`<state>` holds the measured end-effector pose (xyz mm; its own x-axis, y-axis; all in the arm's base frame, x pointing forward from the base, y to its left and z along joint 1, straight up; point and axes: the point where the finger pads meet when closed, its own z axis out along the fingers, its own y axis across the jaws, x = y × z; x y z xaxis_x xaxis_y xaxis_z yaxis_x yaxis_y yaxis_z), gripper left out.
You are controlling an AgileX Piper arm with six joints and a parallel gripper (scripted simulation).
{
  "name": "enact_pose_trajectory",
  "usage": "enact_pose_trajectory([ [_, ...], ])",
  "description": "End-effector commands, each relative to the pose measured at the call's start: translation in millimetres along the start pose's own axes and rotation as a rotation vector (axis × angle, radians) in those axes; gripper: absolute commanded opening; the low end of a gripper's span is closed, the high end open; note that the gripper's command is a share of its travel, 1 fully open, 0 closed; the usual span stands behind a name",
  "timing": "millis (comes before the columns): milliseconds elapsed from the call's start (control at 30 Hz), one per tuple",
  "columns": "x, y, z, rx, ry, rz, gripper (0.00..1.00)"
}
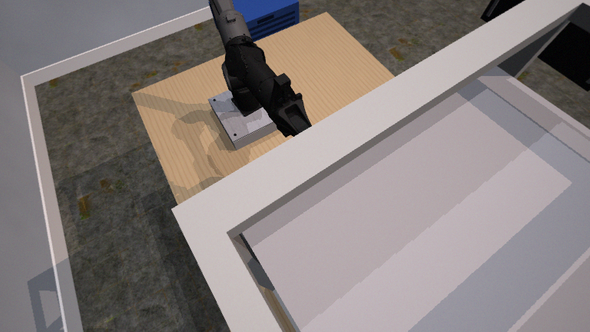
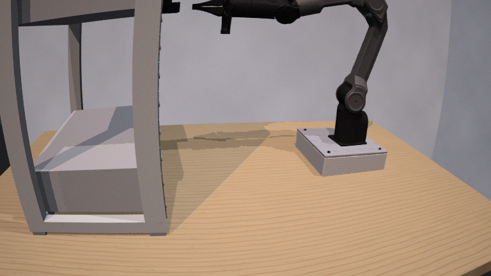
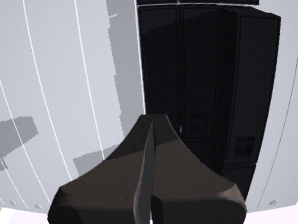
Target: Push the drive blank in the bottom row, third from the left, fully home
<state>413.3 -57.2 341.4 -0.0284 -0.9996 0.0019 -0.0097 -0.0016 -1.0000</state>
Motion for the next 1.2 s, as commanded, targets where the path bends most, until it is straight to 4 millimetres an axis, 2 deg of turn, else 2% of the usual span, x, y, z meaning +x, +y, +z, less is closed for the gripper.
enact_pose_trajectory([
  [0, 0, -1, -18, 0.002, -0.004, 0.000, 0.00],
  [167, 0, -1, -41, 0.002, -0.004, 0.000, 0.00],
  [500, 0, -1, -46, 0.002, -0.004, 0.000, 0.00],
  [800, 0, -2, -63, 0.002, -0.004, 0.000, 0.00],
  [1167, 0, -3, -117, 0.002, -0.004, 0.000, 0.00],
])
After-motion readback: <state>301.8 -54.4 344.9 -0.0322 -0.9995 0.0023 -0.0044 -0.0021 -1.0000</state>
